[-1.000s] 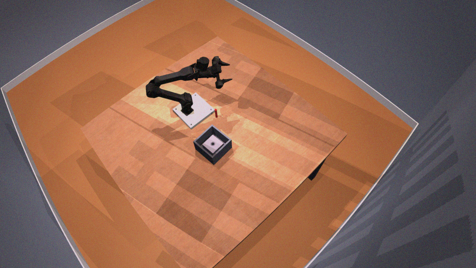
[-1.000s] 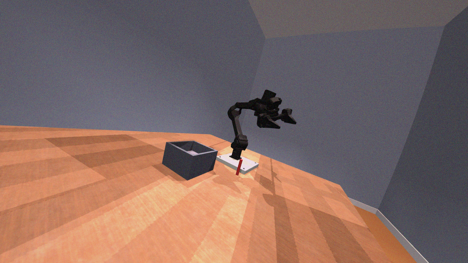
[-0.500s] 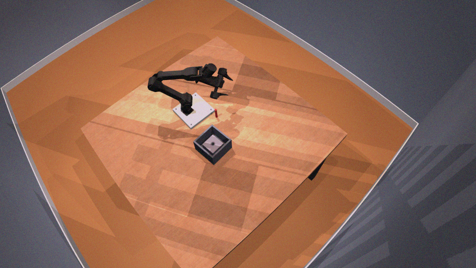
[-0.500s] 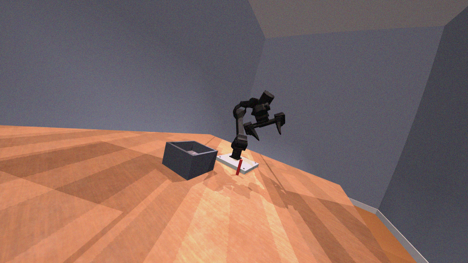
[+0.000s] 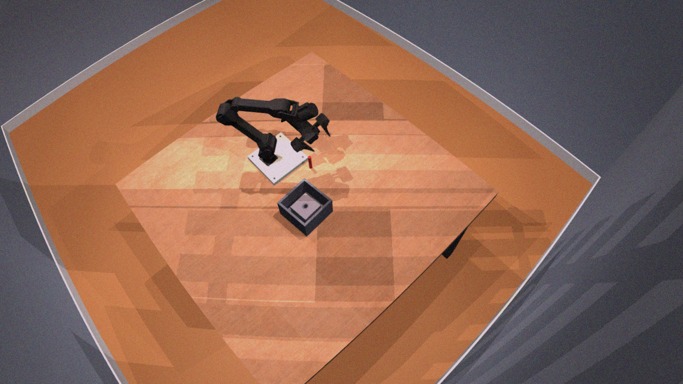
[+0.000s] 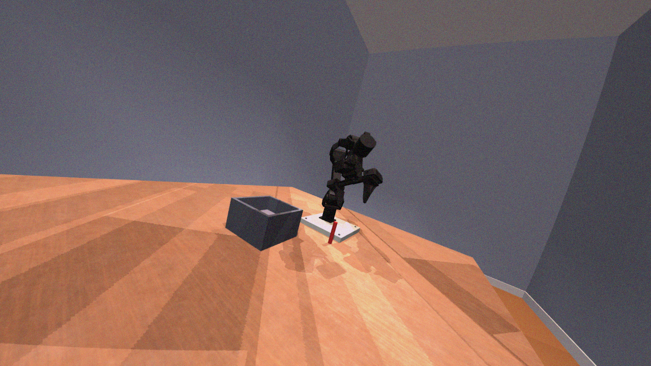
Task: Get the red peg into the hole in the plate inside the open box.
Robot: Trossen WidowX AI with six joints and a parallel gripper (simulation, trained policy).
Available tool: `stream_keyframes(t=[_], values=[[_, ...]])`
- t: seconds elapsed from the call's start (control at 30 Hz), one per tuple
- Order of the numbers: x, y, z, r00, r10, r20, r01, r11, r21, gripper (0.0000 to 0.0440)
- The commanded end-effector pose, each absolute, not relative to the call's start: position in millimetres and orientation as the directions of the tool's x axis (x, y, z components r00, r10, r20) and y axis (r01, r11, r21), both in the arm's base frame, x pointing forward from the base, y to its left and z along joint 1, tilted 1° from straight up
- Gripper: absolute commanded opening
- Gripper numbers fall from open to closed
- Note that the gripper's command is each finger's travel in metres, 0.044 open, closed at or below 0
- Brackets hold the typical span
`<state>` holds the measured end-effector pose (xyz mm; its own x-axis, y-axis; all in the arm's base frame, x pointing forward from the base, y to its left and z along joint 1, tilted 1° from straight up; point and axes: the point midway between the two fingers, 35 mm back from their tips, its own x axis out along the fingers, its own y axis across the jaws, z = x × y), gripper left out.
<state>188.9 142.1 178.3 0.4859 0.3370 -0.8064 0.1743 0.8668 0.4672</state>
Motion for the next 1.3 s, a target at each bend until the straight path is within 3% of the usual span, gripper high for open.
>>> stream_keyframes(t=[0.0, 0.43, 0.97, 1.03, 1.27], values=[[188.8, 131.8, 169.1, 0.451, 0.275, -0.849, 0.29, 0.854, 0.431, 0.044], [179.9, 107.0, 118.7, 0.271, 0.091, -0.958, 0.608, 0.756, 0.244, 0.044], [179.1, 105.1, 52.0, 0.219, 0.052, -0.974, 0.769, 0.605, 0.205, 0.0434], [178.6, 105.1, 46.6, 0.215, 0.052, -0.975, 0.783, 0.588, 0.204, 0.0403], [174.4, 104.3, 39.7, 0.173, 0.063, -0.983, 0.817, 0.547, 0.179, 0.0224]])
